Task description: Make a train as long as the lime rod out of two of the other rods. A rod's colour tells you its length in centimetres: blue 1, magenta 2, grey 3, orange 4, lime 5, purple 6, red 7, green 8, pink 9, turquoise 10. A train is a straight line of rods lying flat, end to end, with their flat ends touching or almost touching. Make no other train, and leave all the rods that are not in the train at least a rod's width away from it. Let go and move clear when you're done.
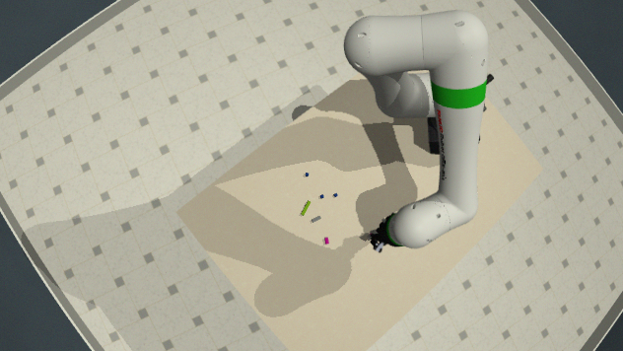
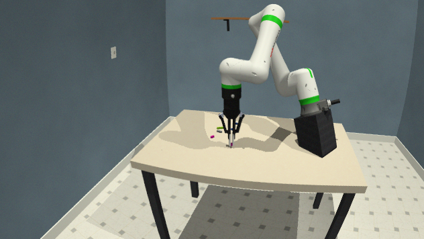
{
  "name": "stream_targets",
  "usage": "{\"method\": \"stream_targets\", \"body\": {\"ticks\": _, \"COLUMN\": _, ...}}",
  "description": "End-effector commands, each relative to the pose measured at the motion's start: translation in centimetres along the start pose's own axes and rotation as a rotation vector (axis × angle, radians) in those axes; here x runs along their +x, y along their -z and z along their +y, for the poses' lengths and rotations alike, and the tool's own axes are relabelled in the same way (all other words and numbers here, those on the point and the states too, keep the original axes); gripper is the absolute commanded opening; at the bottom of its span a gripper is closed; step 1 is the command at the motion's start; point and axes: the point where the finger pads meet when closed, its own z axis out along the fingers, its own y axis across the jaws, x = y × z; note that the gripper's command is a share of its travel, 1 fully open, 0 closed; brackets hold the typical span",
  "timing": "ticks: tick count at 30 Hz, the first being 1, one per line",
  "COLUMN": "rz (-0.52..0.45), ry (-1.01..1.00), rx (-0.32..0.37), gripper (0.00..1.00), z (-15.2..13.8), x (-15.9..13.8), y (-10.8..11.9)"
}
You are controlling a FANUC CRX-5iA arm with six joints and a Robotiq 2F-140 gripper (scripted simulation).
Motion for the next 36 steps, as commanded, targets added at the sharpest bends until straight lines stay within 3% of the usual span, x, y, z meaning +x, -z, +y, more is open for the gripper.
{"method": "stream_targets", "body": {"ticks": 1, "rz": 0.0, "ry": 0.0, "rx": 0.0, "gripper": 0.03, "z": 0.0, "x": 0.0, "y": 0.0}}
{"method": "stream_targets", "body": {"ticks": 36, "rz": 0.0, "ry": 0.0, "rx": 0.0, "gripper": 0.03, "z": 0.0, "x": 0.0, "y": -1.2}}
